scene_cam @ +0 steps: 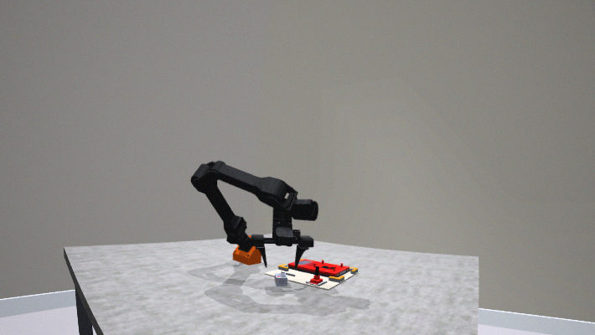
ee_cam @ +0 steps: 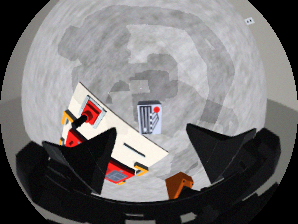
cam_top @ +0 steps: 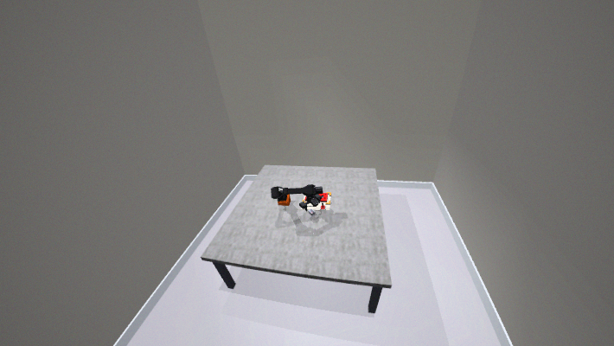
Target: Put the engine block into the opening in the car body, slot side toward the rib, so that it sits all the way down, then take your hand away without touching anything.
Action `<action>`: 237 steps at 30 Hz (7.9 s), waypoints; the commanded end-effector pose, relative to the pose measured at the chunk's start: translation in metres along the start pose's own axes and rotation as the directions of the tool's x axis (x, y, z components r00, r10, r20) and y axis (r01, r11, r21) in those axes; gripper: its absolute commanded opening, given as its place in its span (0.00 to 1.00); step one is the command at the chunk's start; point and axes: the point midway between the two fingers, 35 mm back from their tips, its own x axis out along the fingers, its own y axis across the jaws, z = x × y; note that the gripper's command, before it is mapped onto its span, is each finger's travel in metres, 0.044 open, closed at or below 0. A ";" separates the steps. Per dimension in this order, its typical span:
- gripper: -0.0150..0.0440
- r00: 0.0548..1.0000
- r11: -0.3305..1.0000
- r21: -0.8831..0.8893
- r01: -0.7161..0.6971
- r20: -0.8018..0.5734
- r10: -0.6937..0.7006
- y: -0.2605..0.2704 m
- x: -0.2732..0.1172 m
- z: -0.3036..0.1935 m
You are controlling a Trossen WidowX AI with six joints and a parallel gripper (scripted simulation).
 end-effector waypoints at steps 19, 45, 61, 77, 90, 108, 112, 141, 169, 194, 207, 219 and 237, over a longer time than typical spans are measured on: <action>1.00 1.000 1.000 -0.008 0.007 0.001 -0.007 0.001 0.036 -0.001; 0.25 1.000 1.000 0.004 -0.016 0.013 0.016 0.006 0.033 0.000; 0.25 0.999 0.999 0.012 -0.044 0.014 0.044 0.015 -0.006 0.004; 0.25 1.000 1.000 -0.002 -0.019 -0.001 0.019 0.008 -0.055 0.006; 0.25 1.000 1.000 -0.012 0.005 -0.003 -0.005 -0.001 -0.087 0.006; 0.25 1.000 0.980 -0.200 0.000 -0.004 -0.001 0.050 -0.073 -0.010; 0.25 1.000 0.970 -0.243 -0.001 -0.004 0.000 0.061 -0.069 -0.015; 0.25 1.000 0.849 -0.529 -0.006 -0.005 0.004 0.136 -0.038 -0.061; 0.48 1.000 0.708 -0.706 -0.006 -0.004 0.004 0.183 -0.009 -0.106; 0.52 1.000 0.717 -0.697 -0.006 -0.004 0.004 0.183 -0.009 -0.107; 0.52 1.000 0.716 -0.698 -0.006 -0.004 0.004 0.182 -0.009 -0.107; 0.52 1.000 0.710 -0.704 -0.006 -0.004 0.004 0.182 -0.006 -0.107; 0.52 1.000 0.711 -0.703 -0.006 -0.004 0.004 0.182 -0.001 -0.107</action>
